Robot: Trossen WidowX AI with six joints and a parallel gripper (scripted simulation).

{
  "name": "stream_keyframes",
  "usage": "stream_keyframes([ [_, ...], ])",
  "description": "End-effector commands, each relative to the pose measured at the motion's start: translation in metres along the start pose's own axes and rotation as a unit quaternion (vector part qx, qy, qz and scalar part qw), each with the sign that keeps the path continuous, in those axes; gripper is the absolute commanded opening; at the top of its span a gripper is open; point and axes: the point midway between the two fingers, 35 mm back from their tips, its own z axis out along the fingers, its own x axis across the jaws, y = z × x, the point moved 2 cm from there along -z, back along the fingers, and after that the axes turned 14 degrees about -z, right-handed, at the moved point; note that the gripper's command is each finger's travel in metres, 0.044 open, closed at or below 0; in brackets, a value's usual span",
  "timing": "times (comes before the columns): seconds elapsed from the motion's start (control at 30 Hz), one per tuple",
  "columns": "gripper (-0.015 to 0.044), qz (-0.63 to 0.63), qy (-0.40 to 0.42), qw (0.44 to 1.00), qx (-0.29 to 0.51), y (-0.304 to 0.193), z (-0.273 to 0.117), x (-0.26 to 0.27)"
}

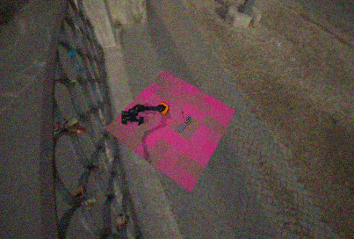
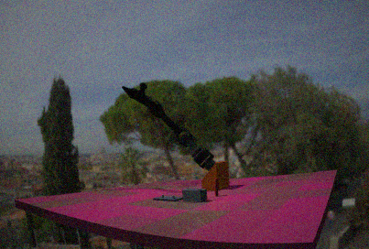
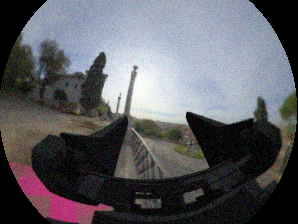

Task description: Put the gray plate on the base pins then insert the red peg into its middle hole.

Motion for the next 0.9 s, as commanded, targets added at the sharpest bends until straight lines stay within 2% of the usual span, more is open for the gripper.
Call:
stream_keyframes([
  [0.0, 0.044, -0.001, 0.058, 0.998, -0.016, 0.013, 0.016, 0.043],
  [0.1, 0.044, -0.006, 0.094, 0.995, -0.04, 0.023, 0.022, 0.07],
  [0.3, 0.044, 0.003, 0.177, 0.983, -0.038, 0.036, 0.037, 0.131],
  [0.47, 0.044, 0.009, 0.275, 0.961, -0.026, 0.048, 0.043, 0.205],
  [0.87, 0.044, 0.021, 0.481, 0.877, 0.011, 0.071, 0.018, 0.365],
])
